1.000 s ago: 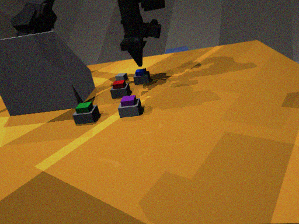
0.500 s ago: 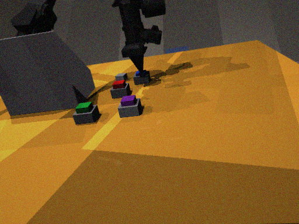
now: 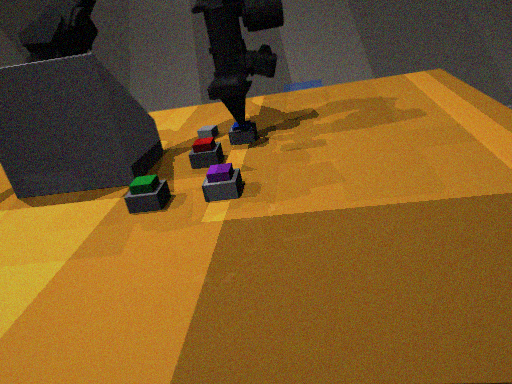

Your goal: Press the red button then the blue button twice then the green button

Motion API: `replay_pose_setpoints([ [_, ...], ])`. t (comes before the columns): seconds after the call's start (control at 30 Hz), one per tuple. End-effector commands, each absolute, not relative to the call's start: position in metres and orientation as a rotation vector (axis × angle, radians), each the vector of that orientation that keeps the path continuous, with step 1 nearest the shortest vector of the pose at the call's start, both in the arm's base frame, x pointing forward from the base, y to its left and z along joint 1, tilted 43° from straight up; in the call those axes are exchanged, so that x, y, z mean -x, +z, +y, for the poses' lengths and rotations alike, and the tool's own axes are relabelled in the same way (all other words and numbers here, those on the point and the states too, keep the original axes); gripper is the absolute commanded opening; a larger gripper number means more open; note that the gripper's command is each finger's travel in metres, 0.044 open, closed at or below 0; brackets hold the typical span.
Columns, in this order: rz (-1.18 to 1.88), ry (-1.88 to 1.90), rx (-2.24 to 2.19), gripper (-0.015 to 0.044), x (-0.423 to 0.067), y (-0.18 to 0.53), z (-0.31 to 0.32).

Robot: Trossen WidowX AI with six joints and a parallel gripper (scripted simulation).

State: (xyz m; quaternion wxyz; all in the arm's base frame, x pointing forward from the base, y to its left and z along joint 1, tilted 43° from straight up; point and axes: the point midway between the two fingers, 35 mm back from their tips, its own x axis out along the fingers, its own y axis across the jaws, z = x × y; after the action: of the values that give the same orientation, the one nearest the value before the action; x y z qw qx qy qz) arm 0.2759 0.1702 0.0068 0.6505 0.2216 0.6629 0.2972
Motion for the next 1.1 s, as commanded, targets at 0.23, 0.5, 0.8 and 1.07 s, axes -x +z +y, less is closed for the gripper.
replay_pose_setpoints([
  [0.23, 1.51, 0.667, -0.504, 0.002, -0.278, 0.03, 0.147],
  [0.5, 1.51, 0.667, -0.504, 0.002, -0.278, 0.025, 0.152],
  [0.8, 1.51, 0.667, -0.504, 0.002, -0.277, 0.014, 0.162],
  [1.07, 1.51, 0.668, -0.505, 0.002, -0.276, 0.006, 0.17],
])
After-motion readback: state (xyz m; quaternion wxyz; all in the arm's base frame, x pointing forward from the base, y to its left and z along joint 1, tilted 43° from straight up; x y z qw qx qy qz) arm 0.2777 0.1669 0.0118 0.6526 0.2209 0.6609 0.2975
